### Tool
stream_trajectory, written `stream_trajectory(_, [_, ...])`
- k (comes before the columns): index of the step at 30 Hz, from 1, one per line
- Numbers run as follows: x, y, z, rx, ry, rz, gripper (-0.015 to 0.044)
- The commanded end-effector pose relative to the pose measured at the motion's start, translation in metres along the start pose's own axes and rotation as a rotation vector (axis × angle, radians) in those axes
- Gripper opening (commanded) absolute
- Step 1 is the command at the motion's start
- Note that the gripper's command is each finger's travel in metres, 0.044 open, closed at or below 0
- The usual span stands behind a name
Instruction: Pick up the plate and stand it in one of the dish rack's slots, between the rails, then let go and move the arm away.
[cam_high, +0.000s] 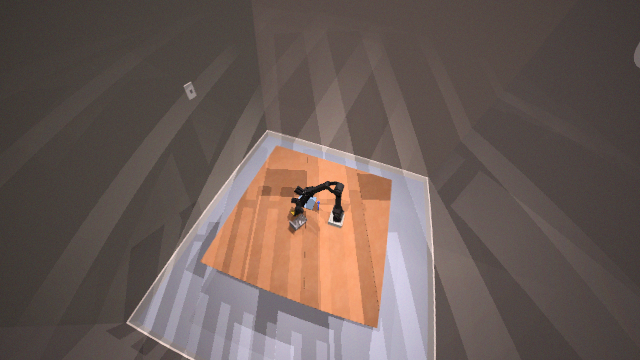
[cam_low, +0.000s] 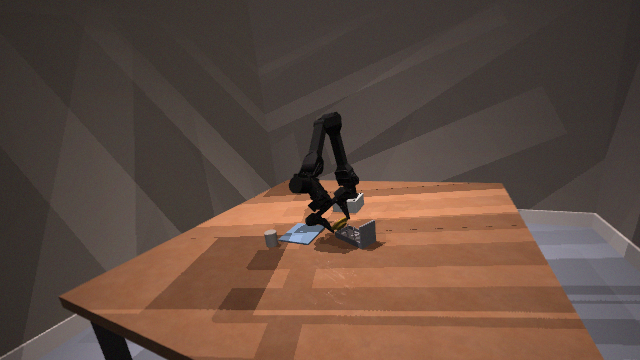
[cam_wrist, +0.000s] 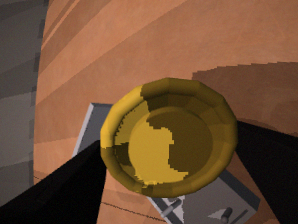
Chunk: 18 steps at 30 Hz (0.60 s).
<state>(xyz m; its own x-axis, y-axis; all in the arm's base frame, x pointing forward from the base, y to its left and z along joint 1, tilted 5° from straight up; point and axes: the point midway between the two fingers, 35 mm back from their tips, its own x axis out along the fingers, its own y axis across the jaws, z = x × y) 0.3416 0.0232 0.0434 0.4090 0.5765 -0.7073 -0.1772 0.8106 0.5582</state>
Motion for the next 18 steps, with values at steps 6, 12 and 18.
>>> stream_trajectory(6, [0.003, -0.008, -0.006, -0.213, -0.146, 0.137, 0.0])
stream_trajectory(12, [0.0, -0.01, -0.014, -0.36, -0.251, 0.205, 0.0])
stream_trajectory(18, [-0.007, -0.01, -0.024, -0.514, -0.363, 0.259, 0.0])
